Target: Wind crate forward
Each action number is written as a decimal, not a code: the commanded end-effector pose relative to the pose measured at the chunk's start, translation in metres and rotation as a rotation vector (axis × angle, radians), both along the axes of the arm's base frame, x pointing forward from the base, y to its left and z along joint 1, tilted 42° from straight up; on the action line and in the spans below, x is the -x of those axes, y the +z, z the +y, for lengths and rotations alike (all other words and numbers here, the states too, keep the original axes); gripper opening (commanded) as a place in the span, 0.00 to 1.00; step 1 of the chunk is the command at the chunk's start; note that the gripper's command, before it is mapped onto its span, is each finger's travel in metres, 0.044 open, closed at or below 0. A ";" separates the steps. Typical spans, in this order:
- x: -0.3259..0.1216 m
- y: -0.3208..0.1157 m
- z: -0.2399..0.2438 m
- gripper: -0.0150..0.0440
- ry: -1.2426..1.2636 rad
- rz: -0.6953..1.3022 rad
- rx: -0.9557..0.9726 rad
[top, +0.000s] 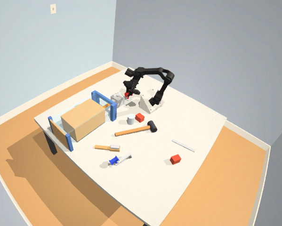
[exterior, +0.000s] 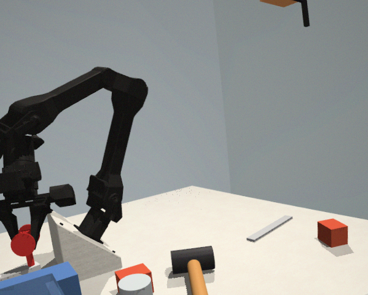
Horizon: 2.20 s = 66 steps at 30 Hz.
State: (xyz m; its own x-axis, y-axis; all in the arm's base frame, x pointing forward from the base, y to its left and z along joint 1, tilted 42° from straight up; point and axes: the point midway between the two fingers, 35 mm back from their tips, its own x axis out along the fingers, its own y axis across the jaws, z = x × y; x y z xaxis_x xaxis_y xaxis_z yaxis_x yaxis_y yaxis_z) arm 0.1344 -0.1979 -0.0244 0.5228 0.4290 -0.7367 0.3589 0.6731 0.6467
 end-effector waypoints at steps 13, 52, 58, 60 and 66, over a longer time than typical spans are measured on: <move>0.031 -0.013 -0.005 0.25 -0.007 0.051 -0.004; 0.064 -0.034 -0.024 0.25 -0.007 0.053 -0.002; 0.067 -0.038 -0.028 0.25 -0.007 0.053 -0.002; 0.069 -0.040 -0.030 0.25 -0.007 0.053 -0.002; 0.072 -0.044 -0.034 0.25 -0.007 0.053 -0.002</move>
